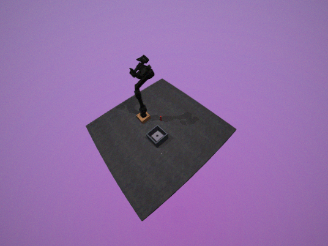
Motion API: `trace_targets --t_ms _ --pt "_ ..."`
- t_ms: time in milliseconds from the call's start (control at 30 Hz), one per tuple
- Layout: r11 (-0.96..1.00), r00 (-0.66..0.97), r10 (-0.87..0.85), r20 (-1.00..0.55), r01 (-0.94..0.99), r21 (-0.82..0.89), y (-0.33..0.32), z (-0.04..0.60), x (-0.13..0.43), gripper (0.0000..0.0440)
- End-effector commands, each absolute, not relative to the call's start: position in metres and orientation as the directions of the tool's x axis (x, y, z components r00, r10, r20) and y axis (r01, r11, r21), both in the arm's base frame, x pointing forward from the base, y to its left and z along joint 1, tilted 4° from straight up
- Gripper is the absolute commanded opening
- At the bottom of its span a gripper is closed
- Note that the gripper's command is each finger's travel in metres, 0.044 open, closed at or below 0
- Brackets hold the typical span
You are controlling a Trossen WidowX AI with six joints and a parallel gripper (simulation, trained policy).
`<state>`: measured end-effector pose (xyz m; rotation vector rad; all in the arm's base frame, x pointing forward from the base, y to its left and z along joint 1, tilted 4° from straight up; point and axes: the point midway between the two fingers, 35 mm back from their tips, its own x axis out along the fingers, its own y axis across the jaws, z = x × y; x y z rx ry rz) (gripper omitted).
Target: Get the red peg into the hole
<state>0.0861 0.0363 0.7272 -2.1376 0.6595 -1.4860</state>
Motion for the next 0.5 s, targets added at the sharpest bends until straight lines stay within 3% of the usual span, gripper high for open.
trace_targets --t_ms 0,67,467 --pt "-0.796 0.304 -0.601 0.739 -0.15 -0.586 0.041 0.728 0.088 0.0421" --pt "-0.822 0.306 -0.569 0.763 -0.192 -0.536 0.052 0.729 0.092 0.044" --pt "-0.903 0.341 -0.326 0.882 -0.389 -0.183 0.131 0.725 0.129 0.044"
